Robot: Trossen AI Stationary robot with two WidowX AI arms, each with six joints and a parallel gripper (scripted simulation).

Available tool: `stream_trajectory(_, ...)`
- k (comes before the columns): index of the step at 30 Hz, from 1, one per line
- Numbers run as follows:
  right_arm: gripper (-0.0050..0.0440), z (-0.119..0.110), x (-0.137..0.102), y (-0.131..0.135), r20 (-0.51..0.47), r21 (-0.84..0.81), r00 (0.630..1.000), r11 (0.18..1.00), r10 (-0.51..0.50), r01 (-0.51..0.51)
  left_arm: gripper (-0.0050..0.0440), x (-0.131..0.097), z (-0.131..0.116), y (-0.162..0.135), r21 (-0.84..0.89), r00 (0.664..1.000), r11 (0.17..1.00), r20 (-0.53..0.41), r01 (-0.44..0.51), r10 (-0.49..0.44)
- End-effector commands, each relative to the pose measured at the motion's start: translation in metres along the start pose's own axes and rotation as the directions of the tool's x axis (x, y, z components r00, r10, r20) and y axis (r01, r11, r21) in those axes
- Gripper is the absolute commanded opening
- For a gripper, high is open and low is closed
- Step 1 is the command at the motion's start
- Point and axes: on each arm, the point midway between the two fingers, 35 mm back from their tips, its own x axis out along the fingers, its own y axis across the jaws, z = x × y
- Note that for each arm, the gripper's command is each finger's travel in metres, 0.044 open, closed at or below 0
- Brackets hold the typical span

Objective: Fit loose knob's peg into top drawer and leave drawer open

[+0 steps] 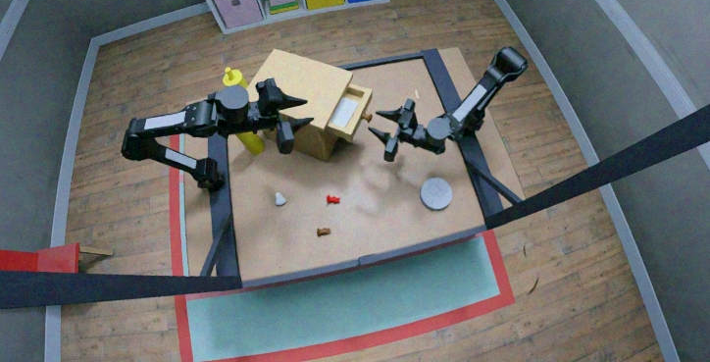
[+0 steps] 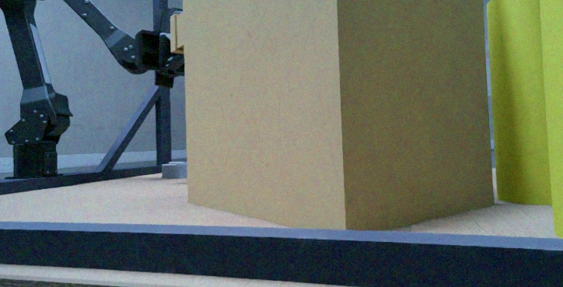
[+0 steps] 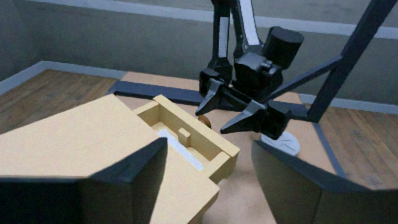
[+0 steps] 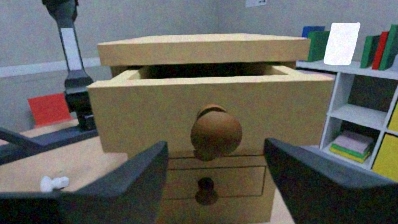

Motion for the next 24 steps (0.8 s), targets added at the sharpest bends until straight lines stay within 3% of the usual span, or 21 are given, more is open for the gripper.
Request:
stream_trajectory(1, 0.03, 0.008, -0.011, -0.001, 0.012, 0.033, 1.0, 0.999, 0.002, -0.002, 0.024, -0.004, 0.017, 0.002, -0.015, 0.999, 1.0, 0.043, 0.0, 0.001)
stream_trajectory(8, 0.03, 0.01, -0.016, 0.0, 0.014, 0.038, 1.0, 0.999, 0.002, -0.002, 0.024, 0.003, 0.017, 0.002, -0.005, 1.0, 1.0, 0.019, 0.009, -0.009)
stream_trajectory(18, 0.03, 0.01, -0.015, 0.001, 0.013, 0.033, 1.0, 0.999, 0.002, -0.003, 0.024, 0.045, 0.017, 0.006, 0.038, 0.975, 0.993, -0.199, 0.109, -0.1)
stream_trajectory(24, 0.03, 0.01, -0.015, 0.001, 0.013, 0.033, 1.0, 0.999, 0.002, -0.003, 0.024, 0.049, 0.016, 0.006, 0.04, 0.969, 0.992, -0.221, 0.12, -0.109)
